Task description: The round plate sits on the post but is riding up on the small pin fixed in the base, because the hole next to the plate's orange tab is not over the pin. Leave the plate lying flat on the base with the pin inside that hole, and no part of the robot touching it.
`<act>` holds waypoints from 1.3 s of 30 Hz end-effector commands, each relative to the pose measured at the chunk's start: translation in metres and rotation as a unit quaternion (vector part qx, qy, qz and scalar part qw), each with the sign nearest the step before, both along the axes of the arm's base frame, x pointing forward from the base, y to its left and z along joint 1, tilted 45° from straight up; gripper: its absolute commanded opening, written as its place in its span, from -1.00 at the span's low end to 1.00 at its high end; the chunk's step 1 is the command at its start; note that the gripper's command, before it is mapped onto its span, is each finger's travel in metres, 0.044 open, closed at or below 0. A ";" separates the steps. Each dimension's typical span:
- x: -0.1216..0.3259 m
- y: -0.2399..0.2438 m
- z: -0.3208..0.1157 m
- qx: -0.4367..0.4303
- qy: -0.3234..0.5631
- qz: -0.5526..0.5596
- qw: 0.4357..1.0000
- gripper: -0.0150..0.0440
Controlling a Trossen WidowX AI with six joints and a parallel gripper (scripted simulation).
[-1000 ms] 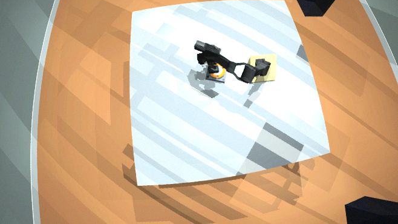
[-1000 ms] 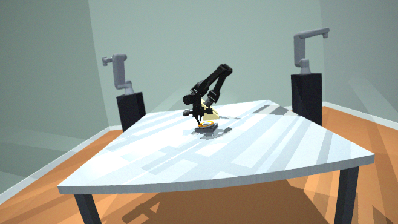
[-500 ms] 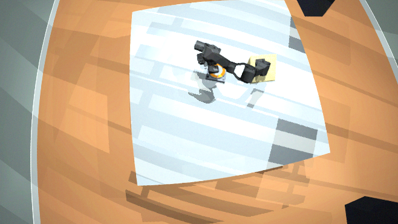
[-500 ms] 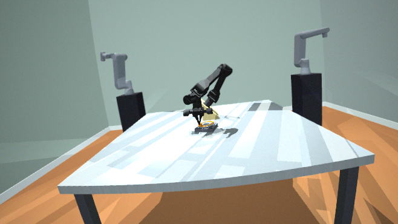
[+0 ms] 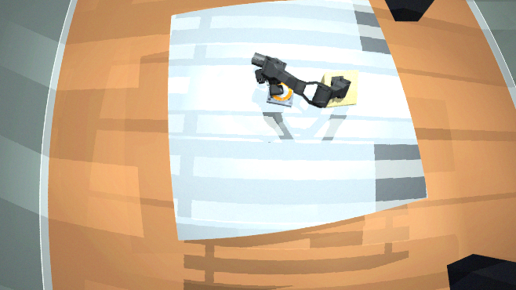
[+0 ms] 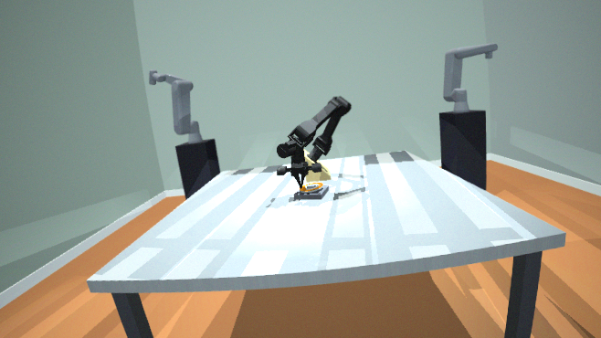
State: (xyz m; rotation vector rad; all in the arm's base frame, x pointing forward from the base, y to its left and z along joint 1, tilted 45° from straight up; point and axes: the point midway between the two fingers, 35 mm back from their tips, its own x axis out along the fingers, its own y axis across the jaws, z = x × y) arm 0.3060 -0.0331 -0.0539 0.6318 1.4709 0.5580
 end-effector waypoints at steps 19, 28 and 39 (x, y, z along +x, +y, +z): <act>0.008 0.007 0.006 0.009 -0.011 0.001 1.000 -0.49; 0.009 0.007 0.007 0.009 -0.011 0.001 1.000 -0.49; 0.011 0.008 0.008 0.009 -0.011 0.001 1.000 -0.49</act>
